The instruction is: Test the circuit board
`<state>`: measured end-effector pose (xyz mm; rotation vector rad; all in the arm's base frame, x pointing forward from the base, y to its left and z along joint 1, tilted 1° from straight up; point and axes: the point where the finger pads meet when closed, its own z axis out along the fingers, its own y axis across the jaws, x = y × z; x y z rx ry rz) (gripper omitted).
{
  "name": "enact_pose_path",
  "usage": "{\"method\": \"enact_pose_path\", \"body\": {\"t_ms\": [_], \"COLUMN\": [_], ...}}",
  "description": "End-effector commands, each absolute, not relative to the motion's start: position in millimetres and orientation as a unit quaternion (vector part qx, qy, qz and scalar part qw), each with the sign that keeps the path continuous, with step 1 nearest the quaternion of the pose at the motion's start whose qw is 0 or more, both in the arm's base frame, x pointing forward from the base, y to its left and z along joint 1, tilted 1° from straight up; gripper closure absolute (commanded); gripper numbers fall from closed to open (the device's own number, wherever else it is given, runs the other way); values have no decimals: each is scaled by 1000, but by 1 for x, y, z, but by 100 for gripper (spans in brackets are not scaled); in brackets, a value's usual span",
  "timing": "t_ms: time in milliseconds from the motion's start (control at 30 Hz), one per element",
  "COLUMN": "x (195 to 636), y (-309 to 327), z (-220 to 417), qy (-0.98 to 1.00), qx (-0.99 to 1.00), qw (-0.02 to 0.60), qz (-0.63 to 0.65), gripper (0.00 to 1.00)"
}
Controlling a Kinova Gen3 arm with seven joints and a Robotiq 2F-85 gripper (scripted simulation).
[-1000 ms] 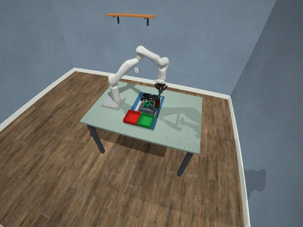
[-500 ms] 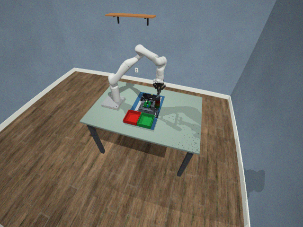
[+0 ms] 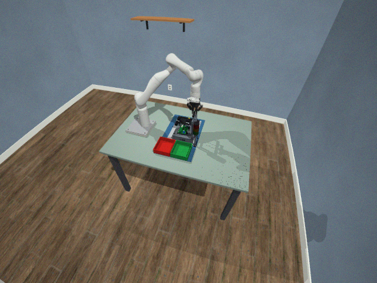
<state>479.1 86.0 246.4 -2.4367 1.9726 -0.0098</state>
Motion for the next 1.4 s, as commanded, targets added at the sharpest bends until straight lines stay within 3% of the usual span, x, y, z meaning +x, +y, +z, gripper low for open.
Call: {"method": "enact_pose_path", "body": {"t_ms": [0,1367], "x": [462,358], "y": [82,61], "z": [244,193], "qy": [632,632], "qx": [-775,-775], "qw": [-5,-5], "qz": [5,5], "gripper": [100,100]}}
